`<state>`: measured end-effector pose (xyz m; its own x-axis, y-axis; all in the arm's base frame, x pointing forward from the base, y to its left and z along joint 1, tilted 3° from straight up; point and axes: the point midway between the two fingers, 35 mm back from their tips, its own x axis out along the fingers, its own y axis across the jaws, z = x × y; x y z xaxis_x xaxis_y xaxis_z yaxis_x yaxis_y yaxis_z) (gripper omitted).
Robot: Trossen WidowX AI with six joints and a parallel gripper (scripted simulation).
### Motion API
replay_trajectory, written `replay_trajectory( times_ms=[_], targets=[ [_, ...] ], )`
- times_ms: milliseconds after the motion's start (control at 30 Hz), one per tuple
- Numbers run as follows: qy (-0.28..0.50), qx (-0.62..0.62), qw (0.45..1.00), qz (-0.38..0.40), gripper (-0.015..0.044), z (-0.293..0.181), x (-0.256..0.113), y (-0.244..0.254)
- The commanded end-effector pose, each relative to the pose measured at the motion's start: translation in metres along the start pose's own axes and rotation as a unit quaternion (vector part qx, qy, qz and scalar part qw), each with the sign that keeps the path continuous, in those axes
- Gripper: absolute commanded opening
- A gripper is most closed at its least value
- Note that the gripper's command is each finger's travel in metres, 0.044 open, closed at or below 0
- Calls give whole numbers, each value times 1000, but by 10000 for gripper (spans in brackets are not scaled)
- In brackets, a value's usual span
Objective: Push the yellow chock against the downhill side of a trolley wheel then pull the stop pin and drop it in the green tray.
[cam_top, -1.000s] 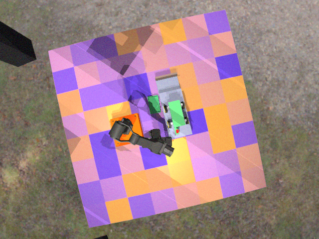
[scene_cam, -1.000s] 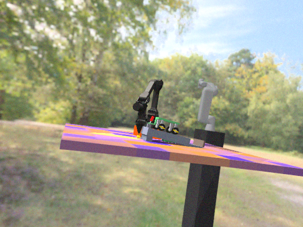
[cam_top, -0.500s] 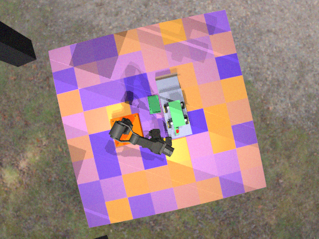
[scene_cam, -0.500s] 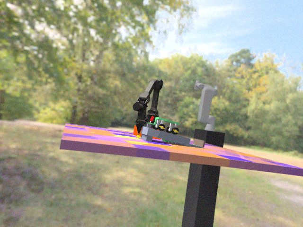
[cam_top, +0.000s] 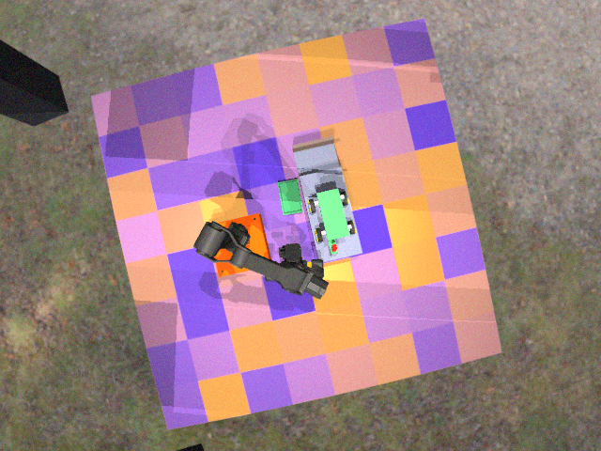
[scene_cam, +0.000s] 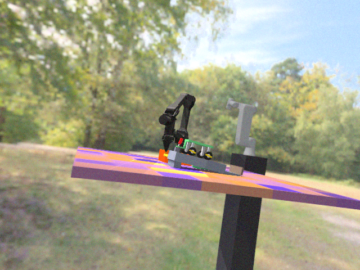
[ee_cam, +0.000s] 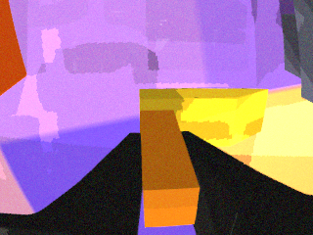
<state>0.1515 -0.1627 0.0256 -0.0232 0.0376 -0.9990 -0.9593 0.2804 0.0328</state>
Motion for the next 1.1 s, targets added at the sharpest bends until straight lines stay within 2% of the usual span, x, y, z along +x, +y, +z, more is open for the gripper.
replay_trajectory(
  times_ms=[0,900,1067],
  targets=[
    [0,-3,1000,-2,0,0,-16,0],
    [0,-3,1000,-3,0,0,-97,-2],
    [0,-3,1000,-3,0,0,-102,-3]
  ],
)
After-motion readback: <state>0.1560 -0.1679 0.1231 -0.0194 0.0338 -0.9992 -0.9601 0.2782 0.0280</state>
